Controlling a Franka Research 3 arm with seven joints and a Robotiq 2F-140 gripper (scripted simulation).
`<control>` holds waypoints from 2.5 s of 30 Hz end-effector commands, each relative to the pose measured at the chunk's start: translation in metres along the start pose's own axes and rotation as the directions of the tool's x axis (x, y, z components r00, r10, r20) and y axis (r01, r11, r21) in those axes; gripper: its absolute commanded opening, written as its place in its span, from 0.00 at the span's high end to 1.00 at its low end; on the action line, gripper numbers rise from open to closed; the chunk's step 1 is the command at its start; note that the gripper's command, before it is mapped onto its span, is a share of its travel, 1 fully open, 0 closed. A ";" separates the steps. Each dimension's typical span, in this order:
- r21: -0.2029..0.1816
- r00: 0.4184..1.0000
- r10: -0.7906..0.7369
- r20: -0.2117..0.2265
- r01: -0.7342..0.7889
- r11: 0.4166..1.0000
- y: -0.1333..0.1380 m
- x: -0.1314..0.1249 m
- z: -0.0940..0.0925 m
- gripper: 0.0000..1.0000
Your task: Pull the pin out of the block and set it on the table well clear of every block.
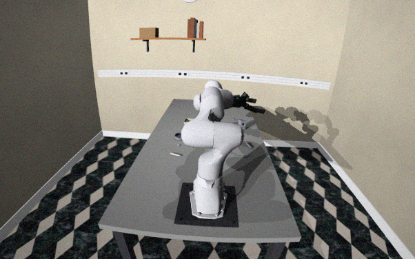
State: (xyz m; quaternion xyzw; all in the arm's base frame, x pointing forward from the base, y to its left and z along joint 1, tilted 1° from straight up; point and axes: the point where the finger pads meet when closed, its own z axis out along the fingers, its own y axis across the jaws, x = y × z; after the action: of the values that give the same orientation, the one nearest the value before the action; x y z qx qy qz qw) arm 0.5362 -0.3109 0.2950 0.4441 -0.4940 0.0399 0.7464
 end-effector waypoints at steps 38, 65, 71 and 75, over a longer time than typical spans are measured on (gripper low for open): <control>0.000 1.000 0.000 0.000 0.000 1.000 0.000 0.000 0.000 0.00; 0.000 1.000 0.000 0.000 0.000 1.000 0.000 0.000 0.000 0.66; 0.000 1.000 0.000 0.000 0.000 1.000 0.000 0.000 0.000 0.66; 0.000 1.000 0.000 0.000 0.000 1.000 0.000 0.000 0.000 0.66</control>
State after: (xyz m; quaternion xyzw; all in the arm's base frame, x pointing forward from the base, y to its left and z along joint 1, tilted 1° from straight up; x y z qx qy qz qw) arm 0.5362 -0.3109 0.2950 0.4441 -0.4940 0.0399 0.7464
